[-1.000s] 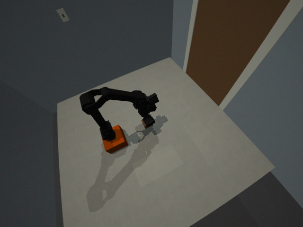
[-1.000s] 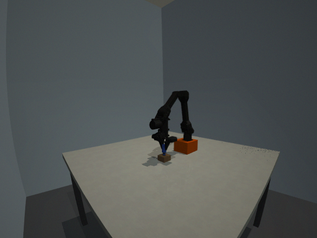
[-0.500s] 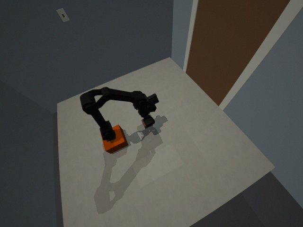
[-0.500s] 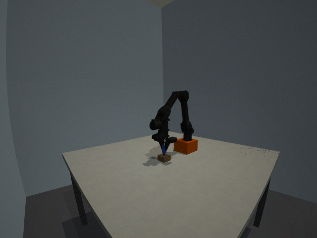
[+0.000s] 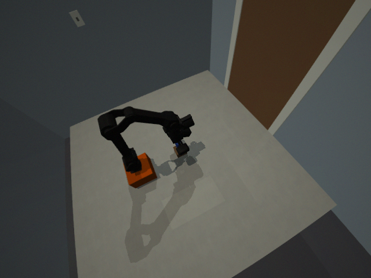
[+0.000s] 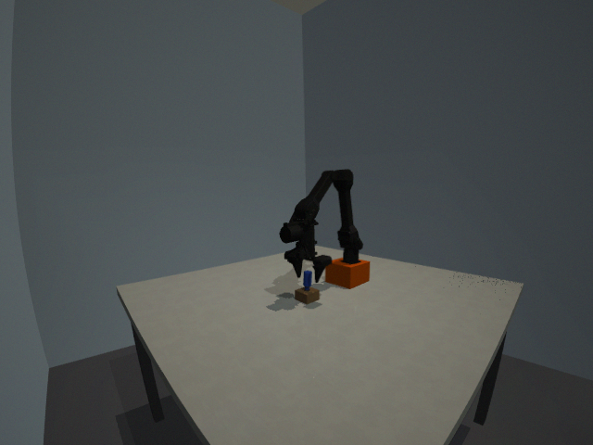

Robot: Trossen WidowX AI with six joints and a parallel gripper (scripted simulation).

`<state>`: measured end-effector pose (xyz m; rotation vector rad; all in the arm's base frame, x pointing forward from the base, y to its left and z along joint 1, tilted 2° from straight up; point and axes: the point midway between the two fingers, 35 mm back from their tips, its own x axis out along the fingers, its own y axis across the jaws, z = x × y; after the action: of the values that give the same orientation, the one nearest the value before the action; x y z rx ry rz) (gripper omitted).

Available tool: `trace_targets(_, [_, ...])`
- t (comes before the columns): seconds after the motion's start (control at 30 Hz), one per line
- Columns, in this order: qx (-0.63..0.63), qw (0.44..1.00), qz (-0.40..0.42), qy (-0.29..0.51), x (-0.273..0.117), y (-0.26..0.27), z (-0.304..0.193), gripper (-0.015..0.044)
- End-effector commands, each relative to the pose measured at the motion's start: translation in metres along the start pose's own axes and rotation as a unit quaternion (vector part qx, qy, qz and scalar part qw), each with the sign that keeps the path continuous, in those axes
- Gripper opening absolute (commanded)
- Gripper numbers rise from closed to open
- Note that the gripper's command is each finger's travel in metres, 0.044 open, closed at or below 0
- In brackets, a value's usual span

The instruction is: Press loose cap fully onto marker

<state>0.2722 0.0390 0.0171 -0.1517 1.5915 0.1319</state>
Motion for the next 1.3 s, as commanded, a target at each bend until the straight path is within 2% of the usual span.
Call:
trace_targets(0.0, [0.000,1.000,0.000,-0.006,-0.034,0.000,0.004,0.0440])
trace_targets(0.1, [0.000,1.000,0.000,-0.006,-0.070,0.000,0.001,0.0440])
trace_targets(0.27, [0.000,1.000,0.000,-0.006,-0.073,0.000,0.001,0.0440])
trace_targets(0.4, [0.033,0.999,-0.001,-0.006,-0.063,0.003,0.000,0.0335])
trace_targets(0.83, [0.033,0.999,-0.001,-0.006,-0.063,0.003,0.000,0.0000])
trace_targets(1.27, [0.033,0.999,-0.001,-0.006,-0.062,0.003,0.000,0.0000])
